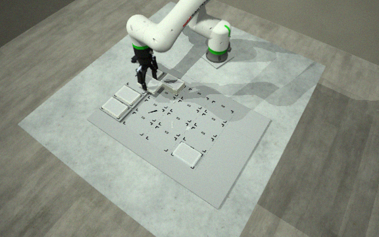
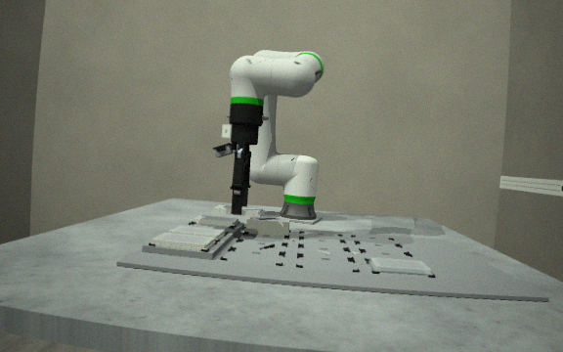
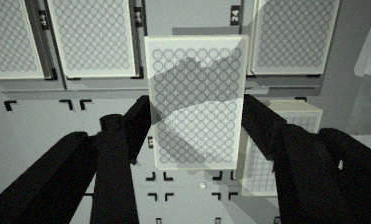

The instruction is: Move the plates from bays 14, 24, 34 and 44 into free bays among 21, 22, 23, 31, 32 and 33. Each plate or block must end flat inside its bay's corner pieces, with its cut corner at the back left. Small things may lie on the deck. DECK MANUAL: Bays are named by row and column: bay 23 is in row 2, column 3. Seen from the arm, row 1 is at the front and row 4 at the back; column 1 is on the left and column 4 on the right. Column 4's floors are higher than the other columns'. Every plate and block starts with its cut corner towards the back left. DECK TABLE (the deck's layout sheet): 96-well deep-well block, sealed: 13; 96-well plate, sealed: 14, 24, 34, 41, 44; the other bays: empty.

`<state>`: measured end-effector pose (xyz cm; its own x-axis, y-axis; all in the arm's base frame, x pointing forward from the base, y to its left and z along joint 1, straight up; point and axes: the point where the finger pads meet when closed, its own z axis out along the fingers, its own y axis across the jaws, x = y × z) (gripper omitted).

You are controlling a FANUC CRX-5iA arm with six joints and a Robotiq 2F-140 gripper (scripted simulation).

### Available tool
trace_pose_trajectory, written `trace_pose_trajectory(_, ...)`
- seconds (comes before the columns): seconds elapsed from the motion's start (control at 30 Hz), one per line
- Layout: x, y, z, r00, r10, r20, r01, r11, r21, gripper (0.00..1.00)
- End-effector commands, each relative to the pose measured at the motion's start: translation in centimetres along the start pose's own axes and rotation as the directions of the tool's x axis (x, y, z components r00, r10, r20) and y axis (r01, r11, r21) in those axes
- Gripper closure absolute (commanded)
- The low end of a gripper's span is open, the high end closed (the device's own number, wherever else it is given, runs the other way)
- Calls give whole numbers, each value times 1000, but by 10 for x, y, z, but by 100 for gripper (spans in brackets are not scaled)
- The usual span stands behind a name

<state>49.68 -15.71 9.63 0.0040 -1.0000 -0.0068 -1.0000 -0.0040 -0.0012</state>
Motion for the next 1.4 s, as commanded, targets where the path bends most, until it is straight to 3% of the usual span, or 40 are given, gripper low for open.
trace_pose_trajectory(0.0,-8,-1,-1,1000,0,-1,0,1000,2,90)
trace_pose_trajectory(1.37,-102,-1,-1,1000,0,-1,0,1000,2,90)
